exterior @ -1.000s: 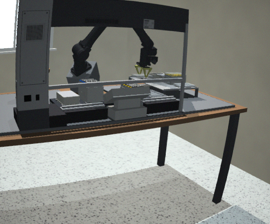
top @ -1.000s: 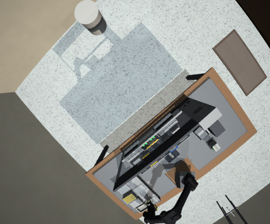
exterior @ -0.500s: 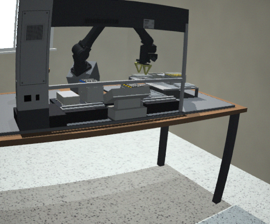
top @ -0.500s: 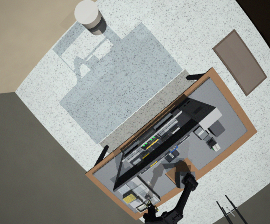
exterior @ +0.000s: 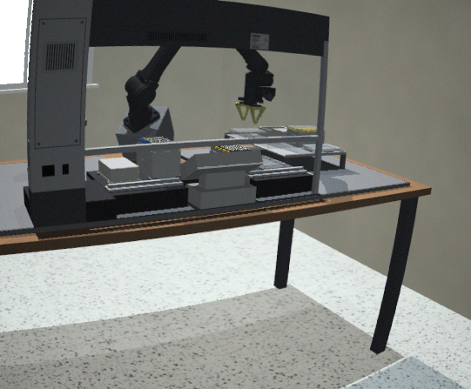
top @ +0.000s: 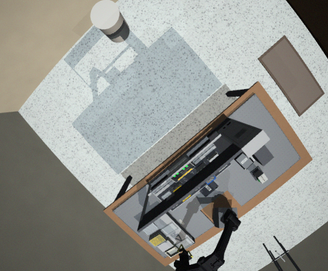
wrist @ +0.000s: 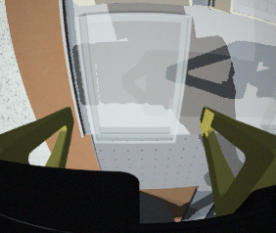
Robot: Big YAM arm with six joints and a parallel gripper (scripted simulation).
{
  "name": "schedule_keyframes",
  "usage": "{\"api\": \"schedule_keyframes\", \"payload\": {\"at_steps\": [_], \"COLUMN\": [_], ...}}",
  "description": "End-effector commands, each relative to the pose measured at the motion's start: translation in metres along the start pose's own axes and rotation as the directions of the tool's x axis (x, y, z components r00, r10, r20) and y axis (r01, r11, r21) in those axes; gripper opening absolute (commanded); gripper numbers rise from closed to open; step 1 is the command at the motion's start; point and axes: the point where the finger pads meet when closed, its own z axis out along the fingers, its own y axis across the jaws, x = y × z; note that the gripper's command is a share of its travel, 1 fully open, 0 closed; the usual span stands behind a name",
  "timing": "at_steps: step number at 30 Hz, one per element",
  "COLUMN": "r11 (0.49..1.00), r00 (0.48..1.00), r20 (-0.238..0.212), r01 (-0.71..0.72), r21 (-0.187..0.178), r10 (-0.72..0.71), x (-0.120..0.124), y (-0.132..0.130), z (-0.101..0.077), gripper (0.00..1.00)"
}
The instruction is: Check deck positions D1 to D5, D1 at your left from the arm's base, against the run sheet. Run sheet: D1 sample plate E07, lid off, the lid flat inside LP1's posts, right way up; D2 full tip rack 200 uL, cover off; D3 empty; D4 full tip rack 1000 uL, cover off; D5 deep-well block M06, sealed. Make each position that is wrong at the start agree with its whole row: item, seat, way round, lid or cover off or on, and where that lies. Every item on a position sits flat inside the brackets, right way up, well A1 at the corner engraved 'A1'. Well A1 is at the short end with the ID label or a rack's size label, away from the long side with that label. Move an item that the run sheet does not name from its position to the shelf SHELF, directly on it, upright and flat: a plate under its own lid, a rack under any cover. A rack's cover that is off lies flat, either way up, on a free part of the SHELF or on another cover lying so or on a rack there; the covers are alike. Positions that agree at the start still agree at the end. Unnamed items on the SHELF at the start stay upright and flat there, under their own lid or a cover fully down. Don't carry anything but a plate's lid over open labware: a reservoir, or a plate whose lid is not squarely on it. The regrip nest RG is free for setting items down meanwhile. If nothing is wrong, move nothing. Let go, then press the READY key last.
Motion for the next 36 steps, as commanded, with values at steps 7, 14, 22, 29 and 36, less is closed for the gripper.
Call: {"api": "schedule_keyframes", "payload": {"at_steps": [7,14,22,29,36], "r11": [1.000,1.000,1.000,1.000,1.000], "r00": [0.995,0.996,0.995,0.995,0.995], "r20": [0.099,0.087,0.100,0.101,0.101], "r01": [-0.024,-0.018,-0.024,-0.023,-0.024], "r21": [-0.012,-0.010,-0.014,-0.014,-0.016], "r10": [0.025,0.019,0.025,0.025,0.025], "x": [-0.031,-0.029,-0.030,-0.029,-0.028], "y": [0.004,0.006,0.004,0.004,0.004], "z": [-0.059,-0.062,-0.081,-0.093,-0.102], "gripper": [1.00,1.00,1.00,1.00,1.00]}}
